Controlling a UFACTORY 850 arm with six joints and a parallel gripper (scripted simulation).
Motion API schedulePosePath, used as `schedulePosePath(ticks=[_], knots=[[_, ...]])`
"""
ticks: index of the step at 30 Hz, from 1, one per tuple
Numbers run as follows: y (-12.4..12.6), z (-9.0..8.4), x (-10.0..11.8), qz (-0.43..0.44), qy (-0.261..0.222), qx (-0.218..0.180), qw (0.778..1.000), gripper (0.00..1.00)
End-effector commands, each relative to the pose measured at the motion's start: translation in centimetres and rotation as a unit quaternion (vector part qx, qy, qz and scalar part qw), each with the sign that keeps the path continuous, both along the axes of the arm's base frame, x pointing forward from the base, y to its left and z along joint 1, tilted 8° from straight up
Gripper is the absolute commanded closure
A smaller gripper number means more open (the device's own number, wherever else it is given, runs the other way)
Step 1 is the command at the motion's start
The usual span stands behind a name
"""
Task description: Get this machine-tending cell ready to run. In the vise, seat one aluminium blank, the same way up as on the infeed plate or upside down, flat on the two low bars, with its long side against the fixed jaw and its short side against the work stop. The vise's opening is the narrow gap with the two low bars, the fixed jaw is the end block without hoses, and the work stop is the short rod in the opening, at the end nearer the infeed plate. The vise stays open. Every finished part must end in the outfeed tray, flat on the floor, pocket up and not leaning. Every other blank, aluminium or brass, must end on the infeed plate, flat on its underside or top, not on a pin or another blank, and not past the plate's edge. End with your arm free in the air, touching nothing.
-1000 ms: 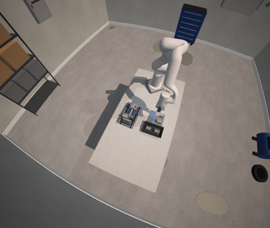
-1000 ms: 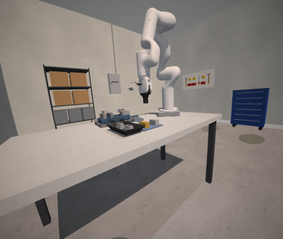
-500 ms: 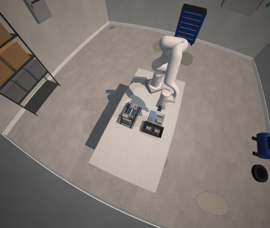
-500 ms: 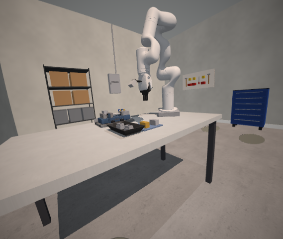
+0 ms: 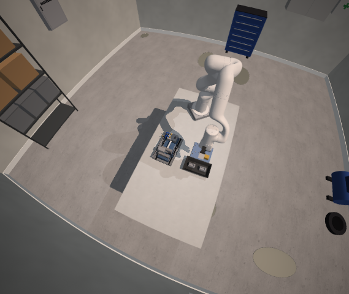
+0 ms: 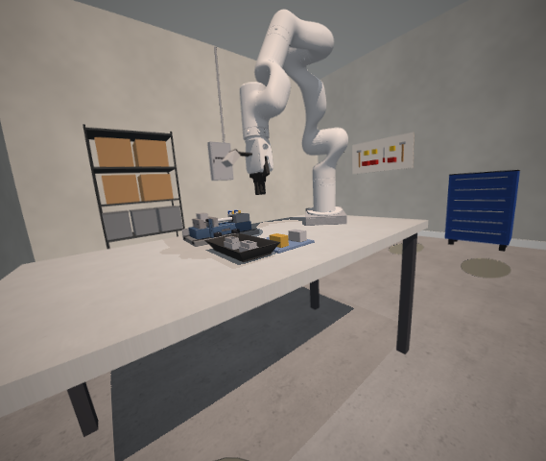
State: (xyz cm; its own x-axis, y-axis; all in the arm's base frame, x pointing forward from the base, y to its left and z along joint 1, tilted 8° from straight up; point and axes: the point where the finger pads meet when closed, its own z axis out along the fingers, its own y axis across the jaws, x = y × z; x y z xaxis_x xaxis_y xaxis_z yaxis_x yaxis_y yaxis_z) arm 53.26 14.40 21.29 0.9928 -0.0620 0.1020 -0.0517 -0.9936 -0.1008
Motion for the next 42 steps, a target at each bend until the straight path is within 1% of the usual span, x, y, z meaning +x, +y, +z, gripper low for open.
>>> schedulePosePath(ticks=[1, 5, 6, 17, 22, 32, 34, 42], knots=[[-0.1, 0.3, 4.0, 0.0, 0.003, -0.001, 1.0, 1.0], [-0.4, 0.4, 7.0, 0.0, 0.003, -0.002, 1.0, 1.0], [-0.4, 0.4, 7.2, 0.0, 0.003, -0.002, 1.0, 1.0], [-0.4, 0.3, 7.2, 0.0, 0.003, -0.002, 1.0, 1.0], [-0.3, -0.1, 7.2, 0.0, 0.003, -0.002, 1.0, 1.0], [-0.2, -1.5, 7.4, 0.0, 0.003, -0.002, 1.0, 1.0], [-0.2, -1.5, 7.4, 0.0, 0.003, -0.002, 1.0, 1.0], [0.0, -3.1, 7.6, 0.0, 0.003, -0.002, 1.0, 1.0]])
